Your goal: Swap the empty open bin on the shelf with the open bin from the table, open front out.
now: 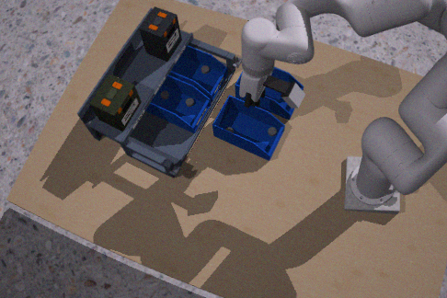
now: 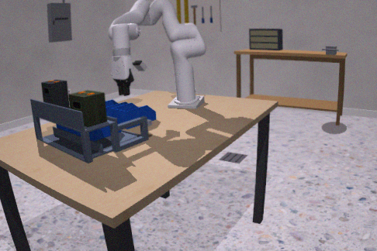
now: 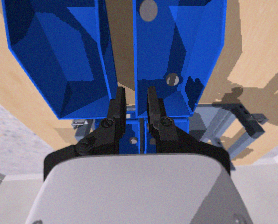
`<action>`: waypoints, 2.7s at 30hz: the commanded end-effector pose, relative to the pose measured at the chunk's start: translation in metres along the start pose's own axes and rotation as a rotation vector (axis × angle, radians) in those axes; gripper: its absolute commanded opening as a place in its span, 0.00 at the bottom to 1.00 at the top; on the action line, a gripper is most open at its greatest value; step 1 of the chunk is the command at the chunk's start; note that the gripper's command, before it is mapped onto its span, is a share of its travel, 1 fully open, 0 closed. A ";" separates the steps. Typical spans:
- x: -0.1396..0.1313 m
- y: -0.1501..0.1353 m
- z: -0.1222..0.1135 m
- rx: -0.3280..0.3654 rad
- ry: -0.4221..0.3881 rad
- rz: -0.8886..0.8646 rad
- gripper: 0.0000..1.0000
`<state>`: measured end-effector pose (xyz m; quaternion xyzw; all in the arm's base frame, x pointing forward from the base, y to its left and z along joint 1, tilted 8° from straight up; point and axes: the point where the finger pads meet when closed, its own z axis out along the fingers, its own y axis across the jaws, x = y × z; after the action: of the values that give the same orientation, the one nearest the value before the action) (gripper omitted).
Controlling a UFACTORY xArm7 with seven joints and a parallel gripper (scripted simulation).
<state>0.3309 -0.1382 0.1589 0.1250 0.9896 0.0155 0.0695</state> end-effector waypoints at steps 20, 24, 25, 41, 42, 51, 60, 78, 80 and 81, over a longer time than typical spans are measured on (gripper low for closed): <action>-0.002 0.000 0.030 0.001 -0.003 0.000 0.26; -0.002 0.000 0.031 0.001 -0.003 0.000 0.26; -0.002 0.000 0.031 0.001 -0.003 0.000 0.26; -0.002 0.000 0.031 0.001 -0.003 0.000 0.26; -0.002 0.000 0.031 0.001 -0.003 0.000 0.26; -0.003 0.000 0.031 0.001 -0.003 0.000 0.26; -0.003 0.000 0.031 0.001 -0.003 0.000 0.26; -0.003 0.000 0.033 0.001 -0.003 0.000 0.26; -0.003 0.000 0.033 0.001 -0.003 0.000 0.26; -0.003 0.000 0.033 0.001 -0.003 0.000 0.26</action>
<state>0.3372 -0.1383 0.1262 0.1250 0.9896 0.0155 0.0694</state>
